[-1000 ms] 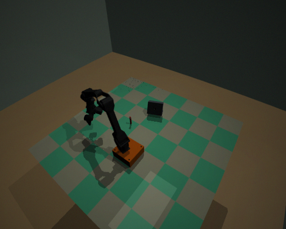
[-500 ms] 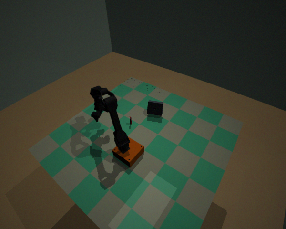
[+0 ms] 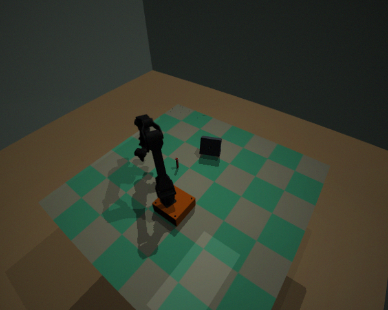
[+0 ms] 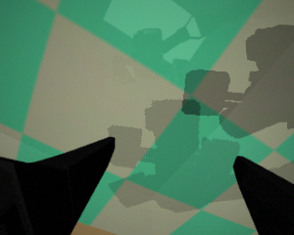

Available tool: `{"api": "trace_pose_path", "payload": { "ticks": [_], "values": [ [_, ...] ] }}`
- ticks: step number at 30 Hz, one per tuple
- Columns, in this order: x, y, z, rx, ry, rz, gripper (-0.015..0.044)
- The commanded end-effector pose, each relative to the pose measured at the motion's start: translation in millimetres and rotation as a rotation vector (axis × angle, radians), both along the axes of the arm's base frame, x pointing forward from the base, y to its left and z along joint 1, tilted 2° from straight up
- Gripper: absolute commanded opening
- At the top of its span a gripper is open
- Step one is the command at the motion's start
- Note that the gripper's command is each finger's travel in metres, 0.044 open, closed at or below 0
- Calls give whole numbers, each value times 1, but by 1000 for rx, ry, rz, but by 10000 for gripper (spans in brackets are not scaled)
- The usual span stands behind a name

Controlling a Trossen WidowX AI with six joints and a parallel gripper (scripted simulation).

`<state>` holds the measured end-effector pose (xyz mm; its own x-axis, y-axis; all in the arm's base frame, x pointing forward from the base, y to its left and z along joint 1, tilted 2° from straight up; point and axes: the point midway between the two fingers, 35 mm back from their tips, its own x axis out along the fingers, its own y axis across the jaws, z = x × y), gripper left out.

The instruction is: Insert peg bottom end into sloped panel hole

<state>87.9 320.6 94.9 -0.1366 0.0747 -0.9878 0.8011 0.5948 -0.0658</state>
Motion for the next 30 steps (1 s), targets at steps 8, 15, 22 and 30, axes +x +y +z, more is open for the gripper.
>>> {"api": "trace_pose_path", "payload": {
  "ticks": [8, 15, 22, 30],
  "values": [
    [42, -23, -2, 1, -47, -90, 440],
    [68, -42, -4, -4, -75, -156, 440],
    [92, -62, -5, -12, -101, -218, 440],
    [117, -87, -7, -24, -129, -286, 440]
  ]
}}
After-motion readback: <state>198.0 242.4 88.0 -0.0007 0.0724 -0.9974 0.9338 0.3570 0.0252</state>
